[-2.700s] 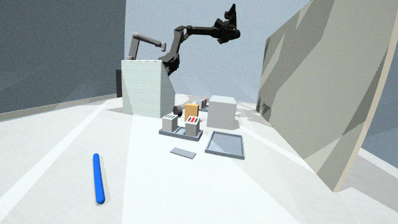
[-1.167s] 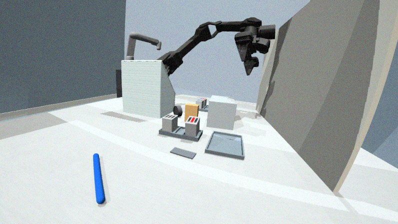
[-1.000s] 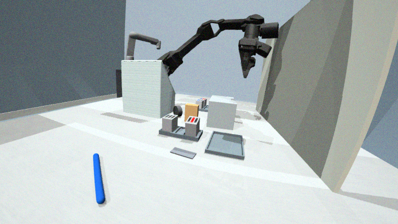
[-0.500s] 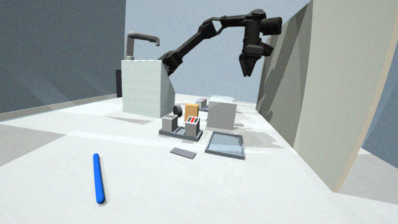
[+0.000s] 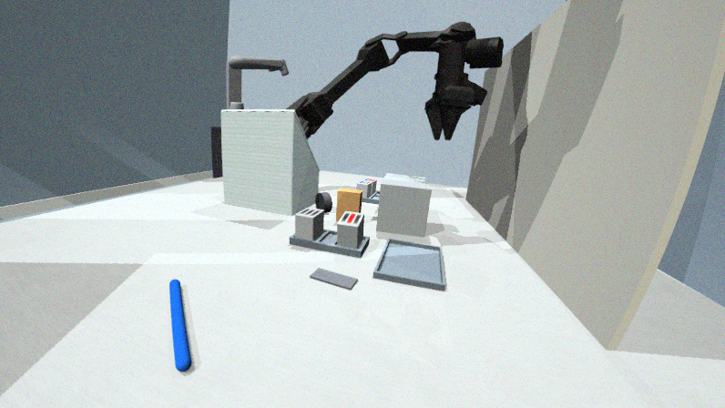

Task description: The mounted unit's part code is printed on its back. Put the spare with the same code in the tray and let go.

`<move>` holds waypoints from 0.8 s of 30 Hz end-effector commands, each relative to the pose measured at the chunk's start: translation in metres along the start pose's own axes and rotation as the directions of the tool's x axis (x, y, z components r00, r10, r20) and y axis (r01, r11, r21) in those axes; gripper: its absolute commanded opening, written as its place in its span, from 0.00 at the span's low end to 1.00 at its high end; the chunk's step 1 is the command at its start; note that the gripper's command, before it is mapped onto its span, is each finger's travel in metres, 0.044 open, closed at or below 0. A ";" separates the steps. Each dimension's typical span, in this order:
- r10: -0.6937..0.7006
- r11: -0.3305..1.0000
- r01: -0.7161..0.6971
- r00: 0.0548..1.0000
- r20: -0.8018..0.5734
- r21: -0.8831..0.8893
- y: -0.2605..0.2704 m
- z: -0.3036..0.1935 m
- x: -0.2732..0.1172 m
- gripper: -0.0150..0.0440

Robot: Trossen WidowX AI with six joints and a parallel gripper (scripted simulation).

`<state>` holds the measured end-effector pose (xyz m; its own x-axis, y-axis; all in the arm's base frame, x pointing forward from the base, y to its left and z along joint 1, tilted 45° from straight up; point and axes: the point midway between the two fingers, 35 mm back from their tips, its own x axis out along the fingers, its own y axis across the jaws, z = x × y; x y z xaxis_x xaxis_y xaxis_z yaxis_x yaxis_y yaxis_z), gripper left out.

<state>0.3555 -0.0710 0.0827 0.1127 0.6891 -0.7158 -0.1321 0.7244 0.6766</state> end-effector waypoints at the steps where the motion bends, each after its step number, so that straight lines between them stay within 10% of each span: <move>1: -0.001 0.977 0.001 1.000 0.003 -0.214 0.046 -0.013 0.004 1.00; 14: 0.007 0.506 -0.003 1.000 0.001 -0.863 0.155 -0.124 0.041 1.00; 24: 0.021 0.243 -0.005 1.000 0.000 -0.970 0.169 -0.171 0.060 1.00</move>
<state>0.1742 0.0876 0.1254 0.1090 0.6989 -0.7069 -0.9851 0.1713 0.0175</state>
